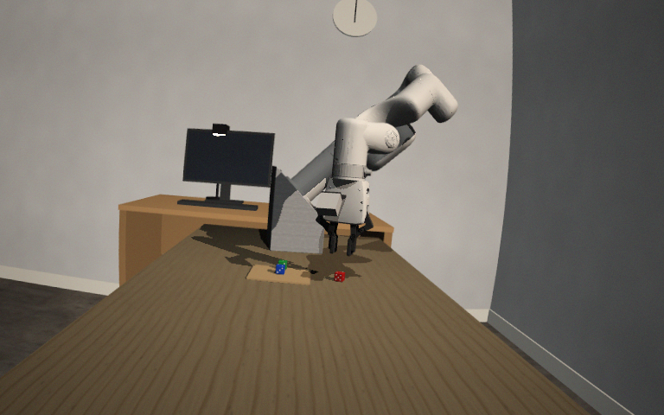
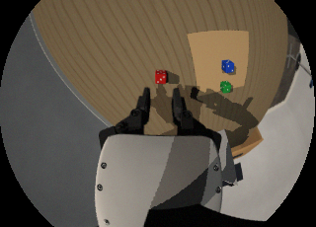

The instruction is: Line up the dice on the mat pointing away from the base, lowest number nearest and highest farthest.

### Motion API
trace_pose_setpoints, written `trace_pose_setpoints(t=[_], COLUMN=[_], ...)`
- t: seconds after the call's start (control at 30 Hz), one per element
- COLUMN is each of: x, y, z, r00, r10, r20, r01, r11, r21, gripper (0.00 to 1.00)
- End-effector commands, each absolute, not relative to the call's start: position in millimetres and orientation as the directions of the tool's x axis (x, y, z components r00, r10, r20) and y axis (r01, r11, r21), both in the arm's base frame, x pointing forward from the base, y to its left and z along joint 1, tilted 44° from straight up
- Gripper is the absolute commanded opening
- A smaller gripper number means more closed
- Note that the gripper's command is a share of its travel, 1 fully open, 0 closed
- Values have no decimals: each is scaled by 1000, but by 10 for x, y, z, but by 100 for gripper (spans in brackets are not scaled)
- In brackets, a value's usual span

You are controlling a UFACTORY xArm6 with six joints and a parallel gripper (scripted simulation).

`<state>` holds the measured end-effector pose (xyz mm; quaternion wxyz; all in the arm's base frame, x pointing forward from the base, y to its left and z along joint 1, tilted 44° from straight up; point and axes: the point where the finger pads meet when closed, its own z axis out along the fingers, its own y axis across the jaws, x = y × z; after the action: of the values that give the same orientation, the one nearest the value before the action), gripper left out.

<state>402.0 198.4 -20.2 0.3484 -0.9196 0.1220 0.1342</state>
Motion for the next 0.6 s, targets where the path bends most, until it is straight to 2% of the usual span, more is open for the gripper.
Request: trace_pose_setpoints(t=[0.0, 0.57], x=[4025, 3994], y=[2023, 2175], z=[-240, -400], r00=[935, 935], r10=[-132, -132], r20=[-329, -329], r01=[-317, -317], r11=[-727, -727], r21=[-609, -609], gripper=[36, 36])
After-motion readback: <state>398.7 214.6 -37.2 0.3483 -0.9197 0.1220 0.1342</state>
